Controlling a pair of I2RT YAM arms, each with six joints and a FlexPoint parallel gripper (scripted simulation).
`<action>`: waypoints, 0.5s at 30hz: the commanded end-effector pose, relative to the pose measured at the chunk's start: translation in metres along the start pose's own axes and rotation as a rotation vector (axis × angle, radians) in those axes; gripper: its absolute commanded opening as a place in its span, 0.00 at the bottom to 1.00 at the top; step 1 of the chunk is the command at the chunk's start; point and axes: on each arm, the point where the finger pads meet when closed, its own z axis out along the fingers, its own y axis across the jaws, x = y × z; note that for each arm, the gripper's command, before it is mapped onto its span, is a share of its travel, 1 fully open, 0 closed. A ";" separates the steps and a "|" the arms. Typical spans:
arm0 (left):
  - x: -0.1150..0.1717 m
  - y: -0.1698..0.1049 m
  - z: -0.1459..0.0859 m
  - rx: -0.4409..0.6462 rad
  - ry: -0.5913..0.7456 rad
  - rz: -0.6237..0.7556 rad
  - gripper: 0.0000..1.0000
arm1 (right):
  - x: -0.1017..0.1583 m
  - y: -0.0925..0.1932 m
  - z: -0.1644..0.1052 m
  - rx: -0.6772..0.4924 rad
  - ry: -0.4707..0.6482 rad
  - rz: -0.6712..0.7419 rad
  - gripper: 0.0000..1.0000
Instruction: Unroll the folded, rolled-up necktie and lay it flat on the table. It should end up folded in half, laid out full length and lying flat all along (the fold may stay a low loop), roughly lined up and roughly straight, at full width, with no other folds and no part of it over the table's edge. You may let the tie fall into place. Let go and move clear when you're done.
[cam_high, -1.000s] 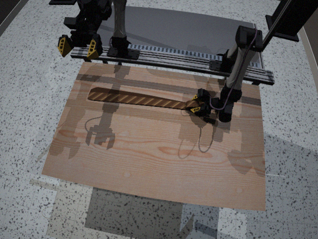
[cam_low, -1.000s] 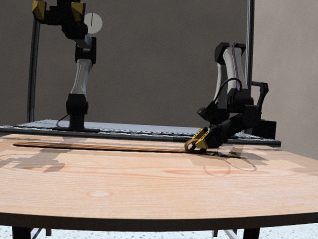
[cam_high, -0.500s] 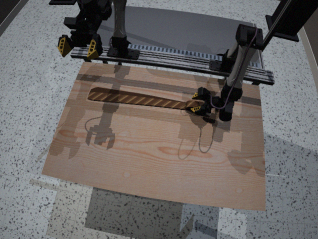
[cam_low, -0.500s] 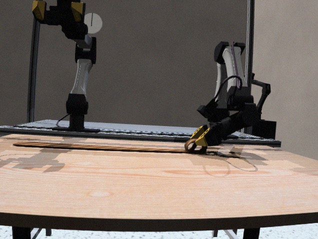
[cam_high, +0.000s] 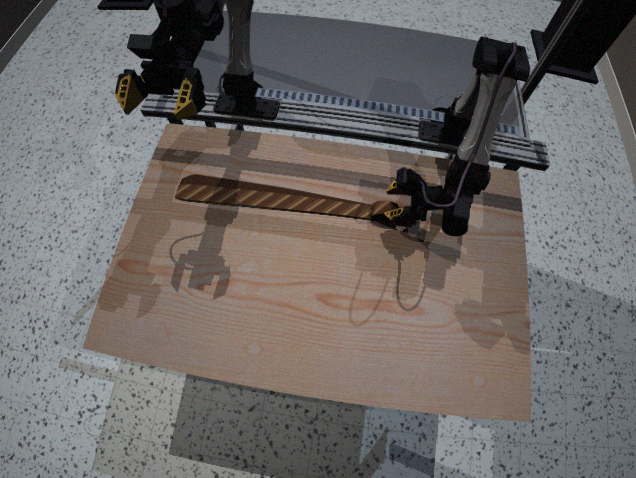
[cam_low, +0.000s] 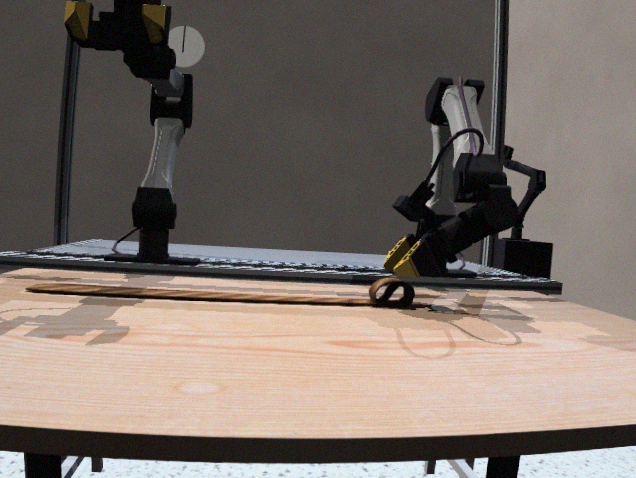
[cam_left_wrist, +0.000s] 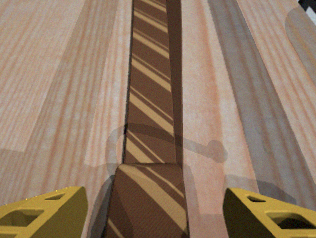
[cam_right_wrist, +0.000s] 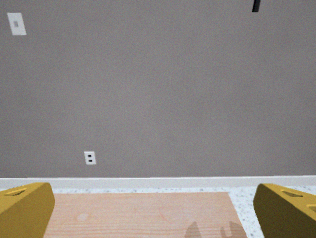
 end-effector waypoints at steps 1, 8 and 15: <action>-0.005 0.002 -0.004 -0.001 0.124 0.005 0.67 | 0.000 0.000 0.000 0.000 0.001 0.000 1.00; -0.007 0.002 -0.008 -0.002 0.491 0.005 0.66 | 0.000 0.000 0.000 0.000 0.001 0.000 1.00; -0.011 0.001 -0.012 -0.010 0.842 0.037 0.65 | 0.000 0.000 0.000 0.000 0.001 0.000 1.00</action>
